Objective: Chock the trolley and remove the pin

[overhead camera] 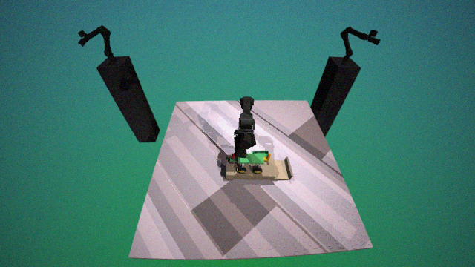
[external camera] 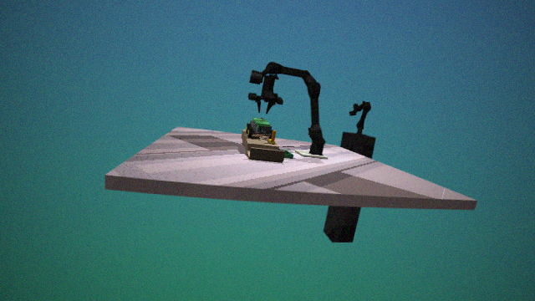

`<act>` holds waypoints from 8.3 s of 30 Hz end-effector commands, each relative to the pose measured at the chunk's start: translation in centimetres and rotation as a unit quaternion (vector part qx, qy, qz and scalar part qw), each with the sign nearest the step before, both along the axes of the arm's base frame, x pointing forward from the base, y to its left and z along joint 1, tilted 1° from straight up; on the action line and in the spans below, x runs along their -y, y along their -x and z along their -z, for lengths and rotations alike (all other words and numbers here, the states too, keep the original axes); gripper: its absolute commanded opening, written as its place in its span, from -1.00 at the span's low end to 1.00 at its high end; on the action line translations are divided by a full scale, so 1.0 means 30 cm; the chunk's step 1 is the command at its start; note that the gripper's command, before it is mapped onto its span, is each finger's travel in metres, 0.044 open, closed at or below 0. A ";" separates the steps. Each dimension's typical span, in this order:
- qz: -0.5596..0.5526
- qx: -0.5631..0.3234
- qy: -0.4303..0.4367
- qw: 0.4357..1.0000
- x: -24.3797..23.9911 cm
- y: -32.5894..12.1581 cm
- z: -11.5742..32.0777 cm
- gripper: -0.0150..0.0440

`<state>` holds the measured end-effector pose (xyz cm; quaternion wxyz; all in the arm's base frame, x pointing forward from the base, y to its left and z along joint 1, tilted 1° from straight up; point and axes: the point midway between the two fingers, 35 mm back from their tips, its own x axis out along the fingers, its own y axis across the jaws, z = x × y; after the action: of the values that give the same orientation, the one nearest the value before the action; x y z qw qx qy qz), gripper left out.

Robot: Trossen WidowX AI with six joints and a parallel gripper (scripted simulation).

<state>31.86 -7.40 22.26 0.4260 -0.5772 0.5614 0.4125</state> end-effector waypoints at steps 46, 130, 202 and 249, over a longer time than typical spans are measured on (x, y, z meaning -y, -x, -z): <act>0.006 -0.001 0.003 1.000 0.064 -0.013 0.177 0.15; 0.006 -0.001 0.003 1.000 0.052 -0.001 0.084 -0.49; 0.006 -0.004 0.002 1.000 -0.007 0.262 0.090 -0.49; 0.006 -0.005 -0.007 1.000 -0.608 0.274 0.204 -0.49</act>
<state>23.58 9.74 16.40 0.4275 -0.5706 0.5641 0.4165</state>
